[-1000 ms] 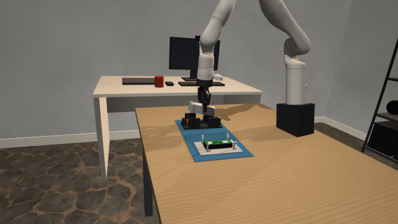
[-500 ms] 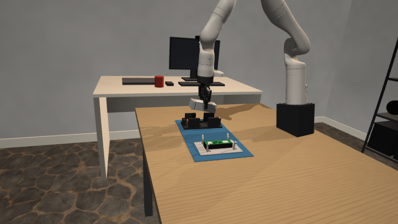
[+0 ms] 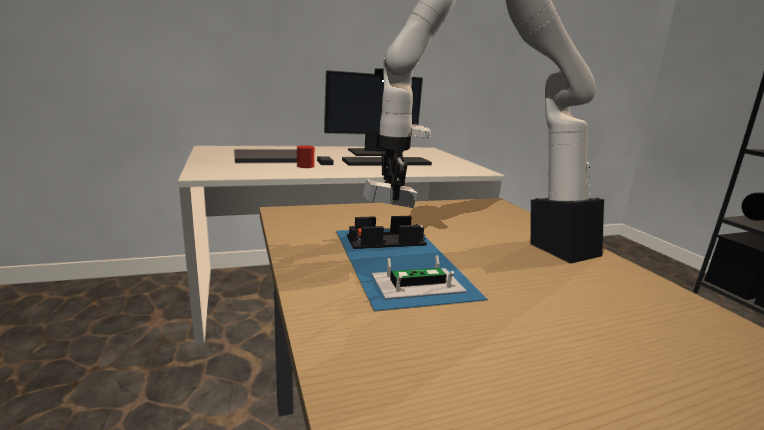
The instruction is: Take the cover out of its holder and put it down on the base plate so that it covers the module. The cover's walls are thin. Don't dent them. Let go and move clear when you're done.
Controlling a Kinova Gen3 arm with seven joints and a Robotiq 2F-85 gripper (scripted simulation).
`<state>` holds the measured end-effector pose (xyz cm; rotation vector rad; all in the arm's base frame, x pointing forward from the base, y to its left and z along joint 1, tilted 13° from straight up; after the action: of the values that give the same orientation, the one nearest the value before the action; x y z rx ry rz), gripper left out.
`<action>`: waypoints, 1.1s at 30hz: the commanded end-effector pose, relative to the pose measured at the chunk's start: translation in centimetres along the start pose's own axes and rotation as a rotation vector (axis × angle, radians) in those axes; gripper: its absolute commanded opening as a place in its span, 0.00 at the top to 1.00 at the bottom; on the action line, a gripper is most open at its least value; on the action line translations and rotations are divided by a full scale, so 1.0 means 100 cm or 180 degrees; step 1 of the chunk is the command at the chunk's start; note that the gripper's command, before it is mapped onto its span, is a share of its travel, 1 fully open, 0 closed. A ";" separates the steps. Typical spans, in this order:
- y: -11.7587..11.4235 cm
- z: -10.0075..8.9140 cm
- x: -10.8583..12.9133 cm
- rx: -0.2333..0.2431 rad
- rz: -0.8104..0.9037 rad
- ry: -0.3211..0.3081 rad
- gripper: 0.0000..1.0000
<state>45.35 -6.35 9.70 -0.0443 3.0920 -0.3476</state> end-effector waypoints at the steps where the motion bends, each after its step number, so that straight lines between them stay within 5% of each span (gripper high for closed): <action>1: 0.002 -0.012 -0.003 -0.0008 -0.0009 -0.0044 1.00; 33: 0.001 -0.020 -0.003 -0.0006 -0.0007 -0.0037 1.00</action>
<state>45.51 -5.79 11.58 -0.0492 3.0827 -0.3439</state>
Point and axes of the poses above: the point where the finger pads meet when closed, its own z axis out along the fingers, its own y axis across the jaws, x = y × z, the point moved 6 cm from there along -z, back along the fingers, and after that the axes turned 1 degree about -z, right-handed, at the moved point
